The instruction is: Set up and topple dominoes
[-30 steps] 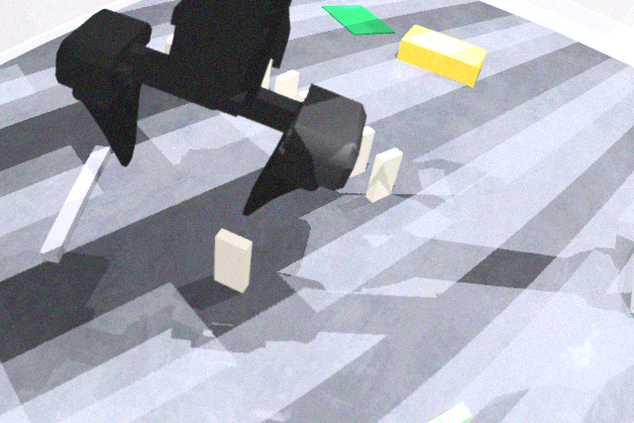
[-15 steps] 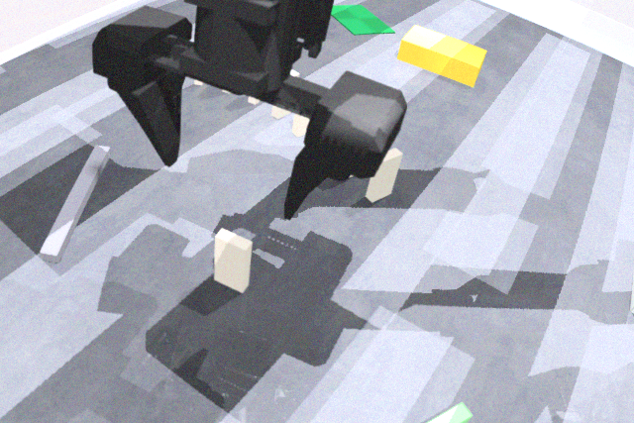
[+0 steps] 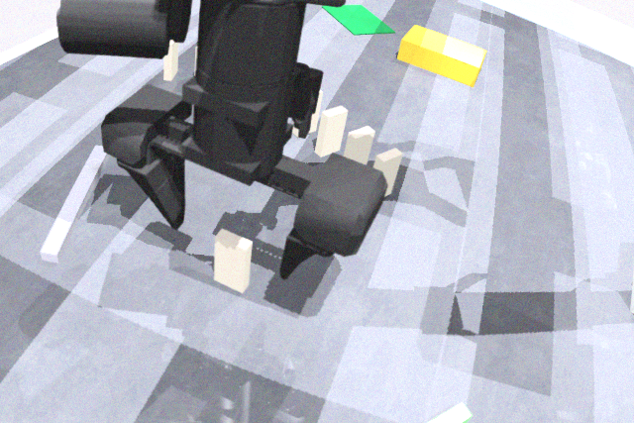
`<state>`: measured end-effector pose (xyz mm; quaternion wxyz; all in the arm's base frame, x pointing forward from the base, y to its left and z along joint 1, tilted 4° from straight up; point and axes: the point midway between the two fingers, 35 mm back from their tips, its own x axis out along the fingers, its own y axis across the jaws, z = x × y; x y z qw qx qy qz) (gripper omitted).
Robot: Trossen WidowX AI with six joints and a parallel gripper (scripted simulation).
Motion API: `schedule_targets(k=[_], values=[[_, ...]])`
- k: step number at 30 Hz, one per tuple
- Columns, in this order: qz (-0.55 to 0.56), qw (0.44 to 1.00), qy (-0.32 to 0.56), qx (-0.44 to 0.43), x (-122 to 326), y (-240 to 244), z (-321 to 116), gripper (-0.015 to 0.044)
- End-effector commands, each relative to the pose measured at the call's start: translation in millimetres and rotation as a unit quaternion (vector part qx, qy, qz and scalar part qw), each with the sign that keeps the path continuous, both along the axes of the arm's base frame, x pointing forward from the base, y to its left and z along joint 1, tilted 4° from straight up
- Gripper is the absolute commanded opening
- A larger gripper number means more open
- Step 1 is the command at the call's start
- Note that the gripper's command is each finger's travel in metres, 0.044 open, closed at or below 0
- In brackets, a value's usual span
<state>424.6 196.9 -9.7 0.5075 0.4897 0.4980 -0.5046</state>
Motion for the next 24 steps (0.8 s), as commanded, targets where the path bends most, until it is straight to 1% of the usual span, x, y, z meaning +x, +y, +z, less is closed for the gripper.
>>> schedule_targets(k=[1, 6, 18, 19, 24], values=[[-0.003, 1.0, 0.004, 0.001, -2.2, -0.4, -8.2, 0.044], [-0.003, 1.0, 0.004, 0.001, -2.4, -0.6, -12.3, 0.044], [-0.003, 1.0, 0.004, 0.001, -2.4, -0.6, -12.3, 0.0125], [-0.003, 1.0, 0.004, 0.001, -2.4, -0.6, -12.3, 0.0107], [-0.003, 1.0, 0.004, 0.001, -2.4, -0.6, -12.3, 0.0107]])
